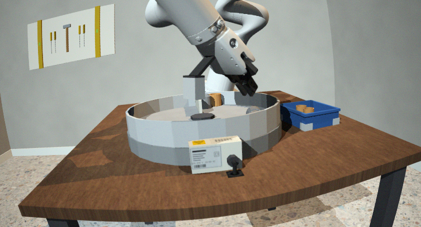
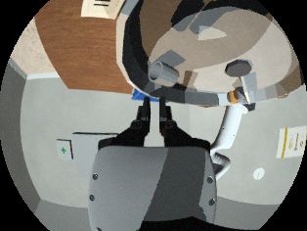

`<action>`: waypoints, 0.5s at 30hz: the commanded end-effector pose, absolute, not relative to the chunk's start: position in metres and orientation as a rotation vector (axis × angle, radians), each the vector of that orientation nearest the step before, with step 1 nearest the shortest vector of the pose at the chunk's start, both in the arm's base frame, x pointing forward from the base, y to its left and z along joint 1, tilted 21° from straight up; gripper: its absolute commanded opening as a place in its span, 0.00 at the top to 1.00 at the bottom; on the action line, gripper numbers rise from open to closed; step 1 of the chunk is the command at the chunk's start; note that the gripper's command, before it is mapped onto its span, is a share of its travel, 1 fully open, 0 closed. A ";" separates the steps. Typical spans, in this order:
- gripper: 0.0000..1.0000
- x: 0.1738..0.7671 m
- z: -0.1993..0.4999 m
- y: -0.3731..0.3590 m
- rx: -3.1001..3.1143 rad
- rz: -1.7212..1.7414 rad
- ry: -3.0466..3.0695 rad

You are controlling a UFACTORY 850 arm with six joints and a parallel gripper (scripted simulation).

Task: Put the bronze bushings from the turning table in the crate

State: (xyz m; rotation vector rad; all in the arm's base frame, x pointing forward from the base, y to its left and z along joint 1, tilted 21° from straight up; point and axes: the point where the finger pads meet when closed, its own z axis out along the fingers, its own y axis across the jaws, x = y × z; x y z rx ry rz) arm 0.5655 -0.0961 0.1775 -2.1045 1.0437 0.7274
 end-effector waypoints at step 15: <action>0.38 0.541 0.182 -0.097 -2.039 0.703 1.234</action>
